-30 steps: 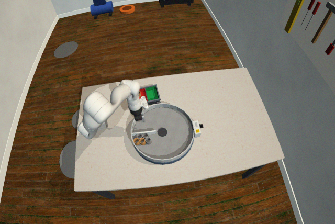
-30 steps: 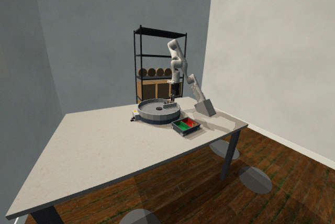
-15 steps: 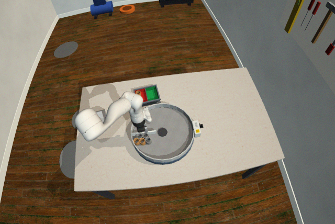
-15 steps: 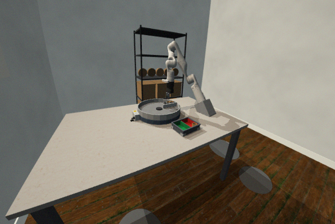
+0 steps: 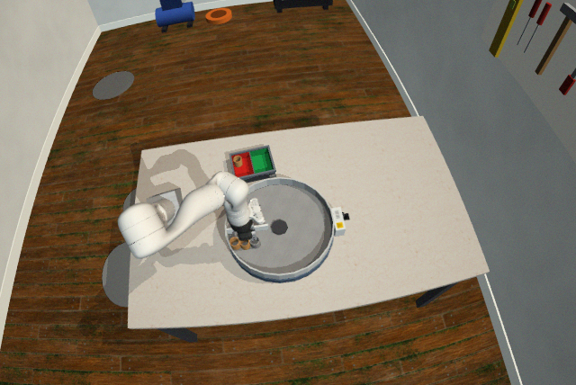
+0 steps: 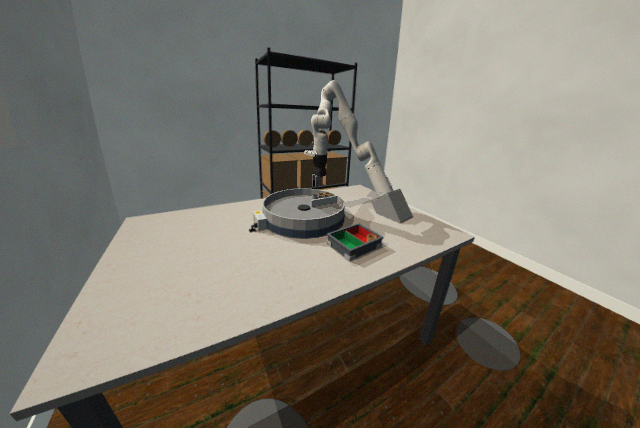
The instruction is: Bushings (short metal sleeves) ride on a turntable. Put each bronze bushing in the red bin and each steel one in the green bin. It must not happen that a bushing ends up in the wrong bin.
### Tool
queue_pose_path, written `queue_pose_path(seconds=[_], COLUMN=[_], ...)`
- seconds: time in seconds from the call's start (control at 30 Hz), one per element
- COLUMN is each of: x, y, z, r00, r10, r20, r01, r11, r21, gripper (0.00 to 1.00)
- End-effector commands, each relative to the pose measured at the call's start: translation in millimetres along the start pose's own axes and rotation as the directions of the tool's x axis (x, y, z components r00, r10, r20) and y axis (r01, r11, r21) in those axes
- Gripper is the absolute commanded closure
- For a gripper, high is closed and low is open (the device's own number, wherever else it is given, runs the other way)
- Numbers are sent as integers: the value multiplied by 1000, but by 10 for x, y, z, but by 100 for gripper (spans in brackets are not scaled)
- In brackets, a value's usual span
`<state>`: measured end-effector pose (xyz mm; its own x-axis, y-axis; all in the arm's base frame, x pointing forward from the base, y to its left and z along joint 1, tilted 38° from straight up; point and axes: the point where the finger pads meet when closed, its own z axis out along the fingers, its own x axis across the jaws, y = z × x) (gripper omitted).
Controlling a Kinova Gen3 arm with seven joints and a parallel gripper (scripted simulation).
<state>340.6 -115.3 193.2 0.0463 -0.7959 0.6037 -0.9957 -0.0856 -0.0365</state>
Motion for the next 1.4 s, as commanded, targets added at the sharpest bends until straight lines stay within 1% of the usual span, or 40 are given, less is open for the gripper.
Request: queue_pose_path(seconds=[0.0, 0.13, 0.27, 0.3, 0.43, 0.6, 0.63, 0.87, 0.9, 1.03, 1.2, 1.37], x=[9, 51, 51, 14, 51, 51, 16, 51, -68, -370, -370, -748], y=[-3, 1, 1, -3, 1, 1, -2, 1, -33, -151, -151, -298], z=[-4, -7, -7, -6, -7, -7, -6, -7, -86, -405, -405, -805], r00=[1000, 1000, 1000, 1000, 1000, 1000, 1000, 1000, 1000, 1000, 1000, 1000], r10=[0, 0, 0, 1, 0, 0, 2, 0, 2, 2, 2, 2], r20=[-1, -7, -7, -1, -7, -7, -1, -7, 0, 0, 0, 0], r01=[0, 0, 0, -1, 0, 0, -2, 0, -2, -2, -2, -2], r11=[1000, 1000, 1000, 1000, 1000, 1000, 1000, 1000, 1000, 1000, 1000, 1000], r21=[1, -2, -2, 0, -2, -2, 0, -2, 1, 1, 1, 1], gripper=[55, 55, 55, 55, 55, 55, 55, 55, 55, 55, 55, 55])
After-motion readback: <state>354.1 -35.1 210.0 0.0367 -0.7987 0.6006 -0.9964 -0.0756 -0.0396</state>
